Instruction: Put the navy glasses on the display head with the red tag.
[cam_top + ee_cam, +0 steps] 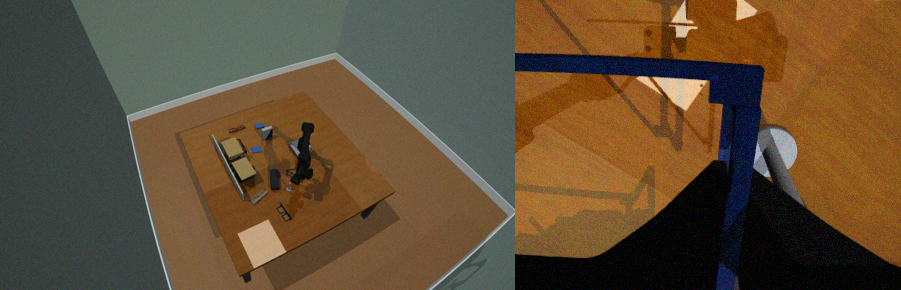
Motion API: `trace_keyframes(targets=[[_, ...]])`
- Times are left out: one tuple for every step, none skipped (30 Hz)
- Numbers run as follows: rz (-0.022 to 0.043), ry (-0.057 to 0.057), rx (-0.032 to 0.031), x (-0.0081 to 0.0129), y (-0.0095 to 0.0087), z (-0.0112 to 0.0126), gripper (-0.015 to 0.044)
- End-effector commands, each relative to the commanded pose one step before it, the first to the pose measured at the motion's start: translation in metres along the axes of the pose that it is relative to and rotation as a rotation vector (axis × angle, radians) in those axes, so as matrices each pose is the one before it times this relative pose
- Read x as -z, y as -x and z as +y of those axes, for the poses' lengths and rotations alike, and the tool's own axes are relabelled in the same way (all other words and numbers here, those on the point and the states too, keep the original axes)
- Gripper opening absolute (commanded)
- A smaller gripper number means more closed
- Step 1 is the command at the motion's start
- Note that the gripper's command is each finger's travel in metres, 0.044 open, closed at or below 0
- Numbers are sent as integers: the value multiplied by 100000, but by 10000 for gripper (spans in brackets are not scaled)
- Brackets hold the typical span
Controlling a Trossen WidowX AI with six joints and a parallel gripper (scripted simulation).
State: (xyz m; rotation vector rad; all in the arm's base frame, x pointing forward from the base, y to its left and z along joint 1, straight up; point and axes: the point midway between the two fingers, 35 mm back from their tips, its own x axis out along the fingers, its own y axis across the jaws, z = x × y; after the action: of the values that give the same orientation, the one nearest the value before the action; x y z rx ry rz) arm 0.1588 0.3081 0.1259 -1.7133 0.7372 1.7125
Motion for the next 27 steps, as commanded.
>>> trace_keyframes(targets=[[-227, 13976, -266, 42, -9, -1, 0], [1, 3465, -1, 10, 0, -3, 0], [1, 3465, -1, 10, 0, -3, 0], [1, 3465, -1, 10, 0, -2, 0], [1, 3465, -1, 11, 0, -2, 0], [0, 478, 0, 1, -24, -3, 0], [0, 959, 0, 3, -49, -6, 0], [0, 1450, 0, 4, -74, -8, 0], [0, 1894, 0, 5, -96, -10, 0], [1, 2339, 0, 7, -119, -12, 0], [1, 2723, 0, 8, -138, -13, 0], [1, 2896, 0, 9, -147, -13, 0], [1, 2925, 0, 10, -149, -12, 0], [1, 2927, 0, 10, -149, -11, 0], [1, 2927, 0, 10, -149, -10, 0], [1, 2927, 0, 10, -149, -9, 0], [1, 2927, 0, 10, -149, -8, 0], [1, 2927, 0, 11, -149, -7, 0], [1, 2927, 0, 11, -148, -6, 0], [1, 2928, 0, 11, -148, -4, 0], [1, 2928, 0, 10, -148, -3, 0], [1, 2928, -1, 10, -148, -2, 0], [0, 2928, -1, 10, -148, -1, 0], [0, 2928, -1, 10, -148, 0, 0], [0, 2928, -1, 10, -148, 1, 0], [0, 2928, -1, 9, -148, 2, 0], [0, 2928, -1, 9, -148, 3, 0]])
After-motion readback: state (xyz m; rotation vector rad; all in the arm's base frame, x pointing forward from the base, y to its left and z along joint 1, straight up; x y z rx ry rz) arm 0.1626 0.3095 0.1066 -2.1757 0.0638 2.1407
